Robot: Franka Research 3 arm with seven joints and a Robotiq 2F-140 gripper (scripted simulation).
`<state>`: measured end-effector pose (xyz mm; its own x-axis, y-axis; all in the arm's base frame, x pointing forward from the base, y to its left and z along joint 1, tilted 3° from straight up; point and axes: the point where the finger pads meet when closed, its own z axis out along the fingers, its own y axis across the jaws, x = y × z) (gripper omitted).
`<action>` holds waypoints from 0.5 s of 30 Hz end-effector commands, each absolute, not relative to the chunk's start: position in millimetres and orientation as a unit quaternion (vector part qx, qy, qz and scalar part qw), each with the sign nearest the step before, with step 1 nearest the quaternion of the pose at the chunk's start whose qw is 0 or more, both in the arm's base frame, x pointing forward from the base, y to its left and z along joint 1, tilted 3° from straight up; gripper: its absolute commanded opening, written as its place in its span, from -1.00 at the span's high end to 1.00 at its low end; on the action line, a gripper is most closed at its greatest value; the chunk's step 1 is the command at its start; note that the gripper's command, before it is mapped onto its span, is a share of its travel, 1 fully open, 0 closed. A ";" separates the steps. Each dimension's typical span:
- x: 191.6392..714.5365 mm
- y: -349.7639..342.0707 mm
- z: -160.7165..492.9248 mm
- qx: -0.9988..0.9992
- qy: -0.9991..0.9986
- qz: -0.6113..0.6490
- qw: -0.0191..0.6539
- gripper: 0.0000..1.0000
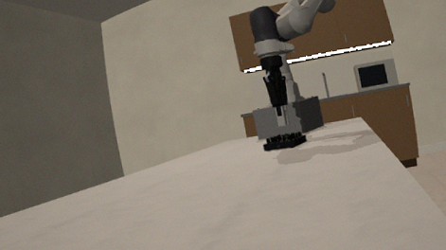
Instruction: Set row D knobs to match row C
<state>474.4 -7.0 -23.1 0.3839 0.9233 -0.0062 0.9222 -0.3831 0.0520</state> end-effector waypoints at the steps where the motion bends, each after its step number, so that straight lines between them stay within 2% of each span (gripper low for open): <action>1: 471.9 -8.7 -22.7 0.786 0.618 0.008 0.022 0.77; 15: 469.2 -10.0 -22.6 0.717 0.696 0.002 0.021 0.77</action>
